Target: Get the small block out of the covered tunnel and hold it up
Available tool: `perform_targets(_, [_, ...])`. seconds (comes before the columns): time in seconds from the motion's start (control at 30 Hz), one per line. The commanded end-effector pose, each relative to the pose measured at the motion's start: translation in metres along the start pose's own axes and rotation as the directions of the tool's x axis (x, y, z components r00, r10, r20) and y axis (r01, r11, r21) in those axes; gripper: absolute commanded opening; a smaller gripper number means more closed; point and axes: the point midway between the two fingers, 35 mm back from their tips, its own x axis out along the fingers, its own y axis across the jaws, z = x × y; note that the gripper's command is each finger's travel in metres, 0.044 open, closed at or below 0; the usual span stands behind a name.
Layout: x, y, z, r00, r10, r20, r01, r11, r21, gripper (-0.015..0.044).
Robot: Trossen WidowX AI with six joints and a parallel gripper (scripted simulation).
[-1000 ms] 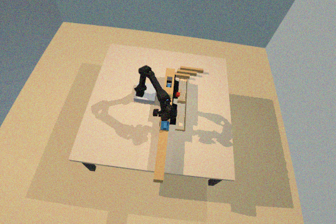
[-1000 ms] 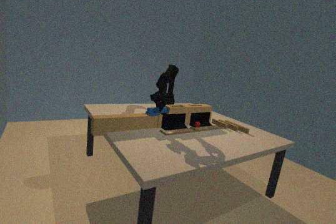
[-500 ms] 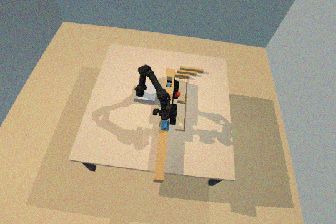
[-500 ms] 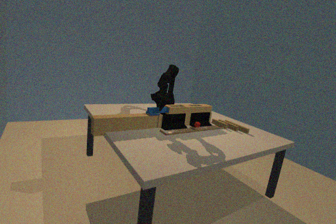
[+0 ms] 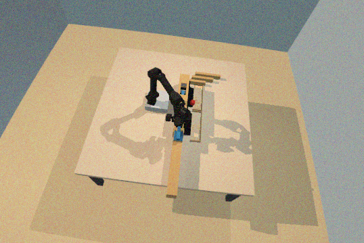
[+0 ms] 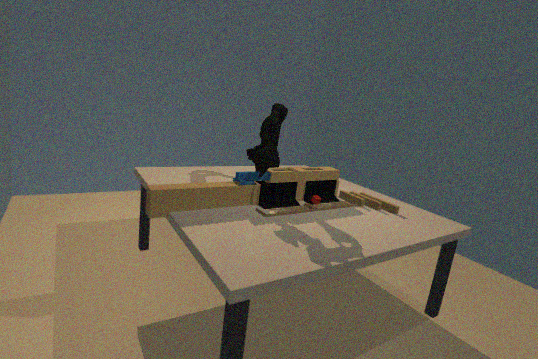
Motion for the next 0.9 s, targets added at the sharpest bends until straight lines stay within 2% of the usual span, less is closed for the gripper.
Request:
perform_targets(0.0, [0.001,0.000,0.001,1.000,-0.001,-0.005,0.001,1.000,0.004,0.0105])
perform_targets(0.2, [-0.005,0.001,0.003,1.000,-0.001,-0.017,0.001,1.000,-0.004,0.0263])
perform_targets(0.43, [-0.034,0.007,0.013,0.997,0.000,-0.074,-0.003,0.999,-0.034,0.0440])
perform_targets(0.63, [-0.019,0.010,0.033,0.997,0.001,-0.079,-0.004,0.999,-0.038,0.0440])
perform_targets(0.87, [-0.015,0.010,0.033,0.997,0.001,-0.079,-0.004,0.999,-0.038,0.0440])
